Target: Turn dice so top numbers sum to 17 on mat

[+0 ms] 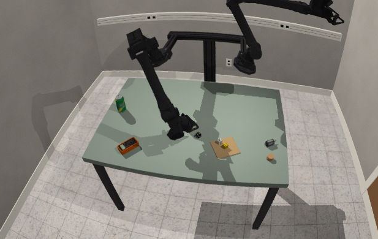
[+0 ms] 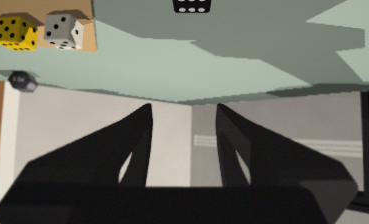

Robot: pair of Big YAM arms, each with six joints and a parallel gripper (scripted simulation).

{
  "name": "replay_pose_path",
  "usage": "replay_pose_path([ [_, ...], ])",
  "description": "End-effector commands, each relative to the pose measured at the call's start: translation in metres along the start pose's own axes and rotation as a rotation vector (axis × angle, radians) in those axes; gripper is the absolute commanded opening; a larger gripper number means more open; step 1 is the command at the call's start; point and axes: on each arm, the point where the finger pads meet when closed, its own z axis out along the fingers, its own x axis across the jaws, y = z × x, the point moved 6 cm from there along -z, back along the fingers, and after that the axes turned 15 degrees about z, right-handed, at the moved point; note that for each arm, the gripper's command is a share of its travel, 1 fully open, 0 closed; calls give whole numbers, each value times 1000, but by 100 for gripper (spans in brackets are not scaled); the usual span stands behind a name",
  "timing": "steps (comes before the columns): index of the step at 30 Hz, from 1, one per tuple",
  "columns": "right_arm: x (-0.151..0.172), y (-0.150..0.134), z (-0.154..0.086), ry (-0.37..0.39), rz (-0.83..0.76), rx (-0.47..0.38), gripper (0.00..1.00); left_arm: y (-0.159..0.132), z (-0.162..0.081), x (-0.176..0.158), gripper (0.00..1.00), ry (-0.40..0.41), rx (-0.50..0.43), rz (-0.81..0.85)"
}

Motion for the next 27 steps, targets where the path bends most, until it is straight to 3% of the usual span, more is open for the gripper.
replay_pose_path([
  [1, -2, -15, -11, -6, 11, -1, 39, 19, -11, 9, 100, 25, -54, -6],
  [3, -2, -17, -13, -6, 10, -1, 39, 19, -11, 9, 100, 25, -54, -6],
  [6, -14, -9, 8, -49, 31, 5, 39, 19, -11, 9, 100, 25, -54, -6],
  [9, 0, -20, -7, 4, -2, -47, 39, 19, -11, 9, 100, 25, -54, -6],
  [12, -3, -37, 4, 4, -1, -224, 39, 19, -11, 9, 100, 25, -54, -6],
  [14, -3, -37, 4, 4, -1, -224, 39, 19, -11, 9, 100, 25, -54, -6],
  [17, -9, -61, 17, 51, 2, -476, 39, 19, -11, 9, 100, 25, -54, -6],
  [18, -10, -63, 18, 57, 2, -496, 39, 19, -11, 9, 100, 25, -54, -6],
  [20, -14, -79, 24, 120, 1, -643, 39, 19, -11, 9, 100, 25, -54, -6],
  [25, -21, -103, 28, 243, -1, -827, 39, 19, -11, 9, 100, 25, -54, -6],
  [26, -30, -90, 44, 208, 5, -847, 39, 19, -11, 9, 100, 25, -54, -6],
  [27, -29, -85, 41, 210, 19, -846, 39, 19, -11, 9, 100, 25, -54, -6],
])
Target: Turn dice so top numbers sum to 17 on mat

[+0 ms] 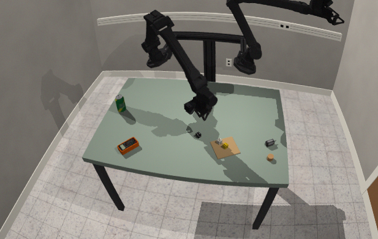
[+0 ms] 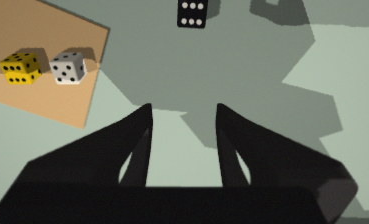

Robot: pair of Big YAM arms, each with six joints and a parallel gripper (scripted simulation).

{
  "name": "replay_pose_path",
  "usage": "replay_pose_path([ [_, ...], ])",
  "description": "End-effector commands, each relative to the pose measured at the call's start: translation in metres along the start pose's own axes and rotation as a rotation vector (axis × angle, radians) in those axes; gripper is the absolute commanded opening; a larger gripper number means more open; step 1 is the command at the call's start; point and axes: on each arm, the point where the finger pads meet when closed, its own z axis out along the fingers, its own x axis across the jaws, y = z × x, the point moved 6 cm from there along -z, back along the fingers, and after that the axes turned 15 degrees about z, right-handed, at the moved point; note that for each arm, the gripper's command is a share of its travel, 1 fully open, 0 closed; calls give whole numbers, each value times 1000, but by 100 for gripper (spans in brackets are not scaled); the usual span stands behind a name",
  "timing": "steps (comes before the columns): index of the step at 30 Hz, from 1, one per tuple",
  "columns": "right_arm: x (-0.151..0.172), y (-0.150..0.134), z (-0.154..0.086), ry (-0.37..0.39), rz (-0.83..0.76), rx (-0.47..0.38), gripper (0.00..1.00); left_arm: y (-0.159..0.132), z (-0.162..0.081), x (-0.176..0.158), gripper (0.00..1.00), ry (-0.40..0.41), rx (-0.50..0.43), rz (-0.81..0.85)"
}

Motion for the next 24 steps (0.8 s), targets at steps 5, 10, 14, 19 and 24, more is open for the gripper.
replay_pose_path([
  [5, 13, 13, 6, 24, 134, -5, 100, 19, -11, 9, 100, 25, -54, -6],
  [10, 10, 1, 0, 29, 105, -7, 100, 19, -11, 9, 100, 25, -54, -6],
  [14, 11, 6, 3, 25, 95, -6, 100, 19, -11, 9, 100, 25, -54, -6],
  [19, 13, 13, 12, 19, -13, -7, 100, 19, -11, 9, 100, 25, -54, -6],
  [24, 13, 15, 16, 17, -165, -7, 100, 19, -11, 9, 100, 25, -54, -6],
])
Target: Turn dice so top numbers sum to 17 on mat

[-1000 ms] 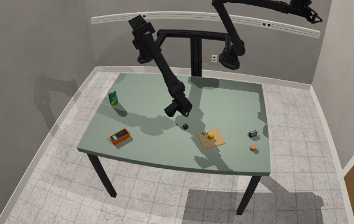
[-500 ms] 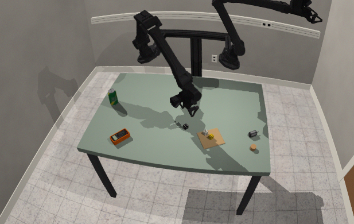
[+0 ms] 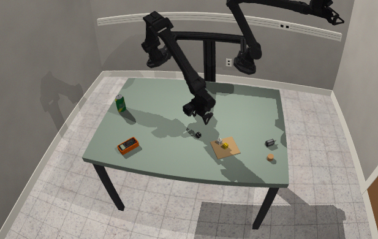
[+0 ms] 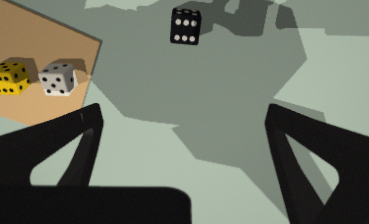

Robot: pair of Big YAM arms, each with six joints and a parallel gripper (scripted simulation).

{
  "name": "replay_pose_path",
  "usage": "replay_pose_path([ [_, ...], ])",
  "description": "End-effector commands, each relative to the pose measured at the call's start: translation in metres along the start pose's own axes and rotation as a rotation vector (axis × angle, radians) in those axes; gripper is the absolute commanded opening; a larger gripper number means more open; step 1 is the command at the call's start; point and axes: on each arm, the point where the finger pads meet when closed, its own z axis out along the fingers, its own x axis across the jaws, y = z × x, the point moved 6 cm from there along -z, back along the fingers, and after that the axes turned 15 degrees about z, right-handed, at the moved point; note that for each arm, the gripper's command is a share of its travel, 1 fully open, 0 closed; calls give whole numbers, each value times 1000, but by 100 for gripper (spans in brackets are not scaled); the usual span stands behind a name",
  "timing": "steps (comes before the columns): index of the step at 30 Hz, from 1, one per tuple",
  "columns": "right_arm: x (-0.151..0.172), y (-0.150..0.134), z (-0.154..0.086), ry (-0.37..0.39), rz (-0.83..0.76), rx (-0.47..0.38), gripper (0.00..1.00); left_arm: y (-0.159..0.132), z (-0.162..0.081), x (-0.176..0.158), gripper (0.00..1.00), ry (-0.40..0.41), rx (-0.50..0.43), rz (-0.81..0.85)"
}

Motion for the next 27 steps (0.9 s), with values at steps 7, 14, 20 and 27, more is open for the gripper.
replay_pose_path([
  [7, 12, 8, 13, 21, -383, 5, 100, 19, -11, 9, 100, 25, -54, -6],
  [14, 14, 10, 17, 24, -550, 3, 100, 19, -11, 9, 100, 25, -54, -6],
  [20, 15, 13, 22, 25, -789, -1, 100, 19, -11, 9, 100, 25, -54, -6],
  [27, 12, 16, 27, 19, -989, -1, 100, 19, -11, 9, 100, 25, -54, -6],
])
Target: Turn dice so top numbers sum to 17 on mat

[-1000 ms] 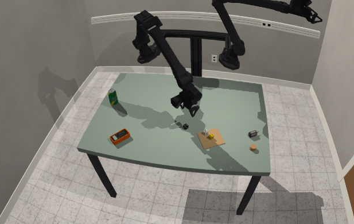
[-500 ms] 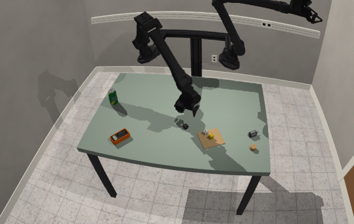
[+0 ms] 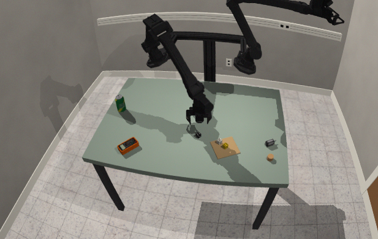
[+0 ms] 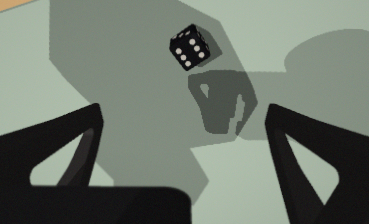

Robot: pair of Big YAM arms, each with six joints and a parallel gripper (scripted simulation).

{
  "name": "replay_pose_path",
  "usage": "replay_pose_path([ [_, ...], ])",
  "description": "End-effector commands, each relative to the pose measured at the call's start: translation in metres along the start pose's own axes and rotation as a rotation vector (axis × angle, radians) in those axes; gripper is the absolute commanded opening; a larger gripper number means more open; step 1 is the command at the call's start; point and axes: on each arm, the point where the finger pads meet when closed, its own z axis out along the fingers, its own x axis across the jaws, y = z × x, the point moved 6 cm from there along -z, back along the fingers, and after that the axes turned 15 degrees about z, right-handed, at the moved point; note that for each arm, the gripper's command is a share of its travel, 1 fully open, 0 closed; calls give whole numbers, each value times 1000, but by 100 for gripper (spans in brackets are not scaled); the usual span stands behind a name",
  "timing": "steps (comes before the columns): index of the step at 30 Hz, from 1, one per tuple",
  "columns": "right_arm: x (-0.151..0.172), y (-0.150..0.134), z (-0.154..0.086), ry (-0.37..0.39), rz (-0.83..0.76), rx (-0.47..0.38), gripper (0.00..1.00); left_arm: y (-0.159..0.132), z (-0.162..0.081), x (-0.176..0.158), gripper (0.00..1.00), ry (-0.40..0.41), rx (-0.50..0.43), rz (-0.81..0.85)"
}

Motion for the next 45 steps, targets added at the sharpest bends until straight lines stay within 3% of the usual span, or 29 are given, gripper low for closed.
replay_pose_path([
  [1, 5, 15, 6, 25, -190, -19, 100, 19, -11, 9, 100, 25, -54, -6],
  [4, 5, 15, 6, 25, -200, -20, 100, 19, -11, 9, 100, 25, -54, -6],
  [12, -2, 13, 16, 16, -524, -13, 100, 19, -11, 9, 100, 25, -54, -6],
  [22, 3, 18, 11, 22, -613, -31, 100, 19, -11, 9, 100, 25, -54, -6],
  [23, 3, 18, 11, 22, -613, -32, 39, 19, -11, 9, 100, 25, -54, -6],
  [45, 3, 18, 11, 21, -613, -31, 39, 19, -11, 9, 100, 25, -54, -6],
])
